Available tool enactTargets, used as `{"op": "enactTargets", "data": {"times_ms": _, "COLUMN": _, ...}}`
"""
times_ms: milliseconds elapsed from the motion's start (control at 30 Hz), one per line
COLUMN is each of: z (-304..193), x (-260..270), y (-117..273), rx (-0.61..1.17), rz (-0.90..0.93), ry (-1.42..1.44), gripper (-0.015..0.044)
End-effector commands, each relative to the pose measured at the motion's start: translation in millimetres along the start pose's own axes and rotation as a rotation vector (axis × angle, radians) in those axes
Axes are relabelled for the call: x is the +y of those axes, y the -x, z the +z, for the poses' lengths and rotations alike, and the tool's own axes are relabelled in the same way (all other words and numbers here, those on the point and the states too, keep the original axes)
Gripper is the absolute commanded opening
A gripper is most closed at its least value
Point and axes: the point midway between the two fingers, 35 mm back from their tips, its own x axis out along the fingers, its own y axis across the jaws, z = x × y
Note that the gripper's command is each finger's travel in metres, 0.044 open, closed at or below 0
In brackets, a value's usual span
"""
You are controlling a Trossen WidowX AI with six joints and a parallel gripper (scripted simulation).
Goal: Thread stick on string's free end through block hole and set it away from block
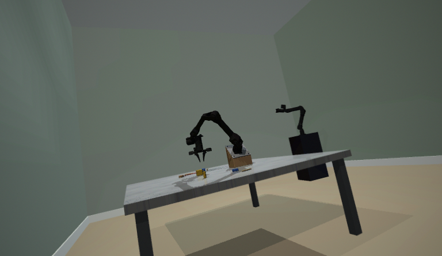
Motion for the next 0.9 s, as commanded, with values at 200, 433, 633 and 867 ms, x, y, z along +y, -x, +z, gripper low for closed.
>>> {"op": "enactTargets", "data": {"times_ms": 200, "z": -2.2, "x": 0.4, "y": -0.9, "rx": 0.003, "rz": 0.006, "ry": -0.071, "gripper": 0.0124}}
{"op": "enactTargets", "data": {"times_ms": 433, "z": -1.9, "x": 1.6, "y": -11.5, "rx": 0.002, "rz": 0.007, "ry": -0.071, "gripper": 0.0124}}
{"op": "enactTargets", "data": {"times_ms": 633, "z": -1.8, "x": 2.4, "y": -21.4, "rx": 0.002, "rz": 0.007, "ry": -0.071, "gripper": 0.0124}}
{"op": "enactTargets", "data": {"times_ms": 867, "z": -1.8, "x": 3.0, "y": -33.0, "rx": 0.002, "rz": 0.007, "ry": -0.072, "gripper": 0.0124}}
